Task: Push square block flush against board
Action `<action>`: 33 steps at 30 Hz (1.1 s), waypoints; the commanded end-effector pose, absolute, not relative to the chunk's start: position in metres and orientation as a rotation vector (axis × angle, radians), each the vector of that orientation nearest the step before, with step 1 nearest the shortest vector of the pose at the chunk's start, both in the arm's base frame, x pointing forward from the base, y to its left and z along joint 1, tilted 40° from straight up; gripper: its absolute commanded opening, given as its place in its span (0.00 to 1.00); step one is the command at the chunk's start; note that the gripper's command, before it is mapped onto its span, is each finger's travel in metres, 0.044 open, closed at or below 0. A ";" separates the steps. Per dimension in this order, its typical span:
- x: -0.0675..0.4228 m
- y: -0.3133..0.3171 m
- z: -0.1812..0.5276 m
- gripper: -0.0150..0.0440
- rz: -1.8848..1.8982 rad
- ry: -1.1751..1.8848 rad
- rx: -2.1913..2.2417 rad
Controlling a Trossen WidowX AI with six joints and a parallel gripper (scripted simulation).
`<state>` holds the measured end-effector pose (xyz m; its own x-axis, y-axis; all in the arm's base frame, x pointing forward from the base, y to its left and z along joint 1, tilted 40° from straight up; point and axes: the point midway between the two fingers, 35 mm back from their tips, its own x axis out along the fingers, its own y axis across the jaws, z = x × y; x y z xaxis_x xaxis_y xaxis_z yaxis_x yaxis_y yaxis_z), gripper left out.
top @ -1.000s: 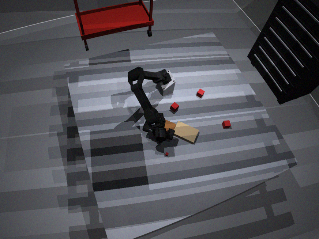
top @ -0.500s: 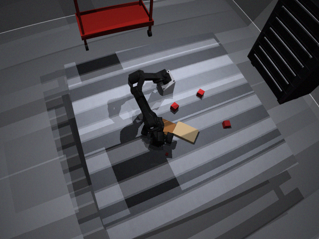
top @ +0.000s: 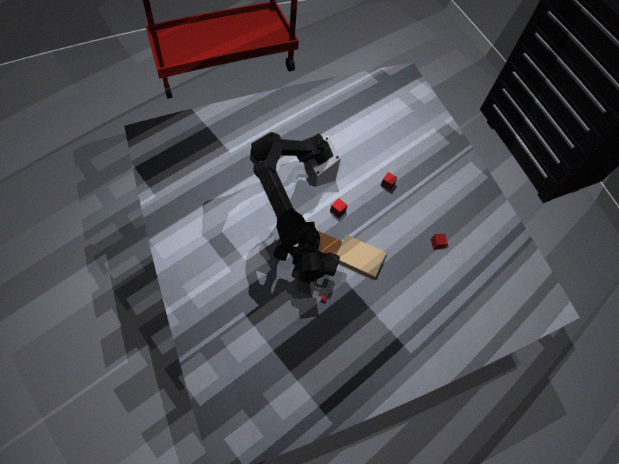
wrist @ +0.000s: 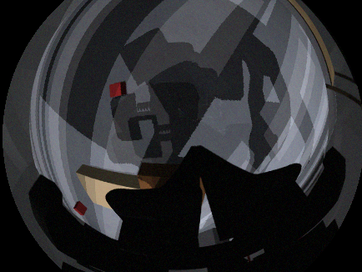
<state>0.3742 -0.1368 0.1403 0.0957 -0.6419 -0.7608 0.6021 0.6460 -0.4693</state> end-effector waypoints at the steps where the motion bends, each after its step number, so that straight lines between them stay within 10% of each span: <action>1: 0.371 -0.138 0.145 0.25 -0.937 1.152 -0.039; 33: 0.335 -0.154 0.082 0.25 -0.997 1.104 0.044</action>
<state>0.3378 -0.1568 0.0834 0.0806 -0.6484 -0.7570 0.6855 0.5874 -0.4301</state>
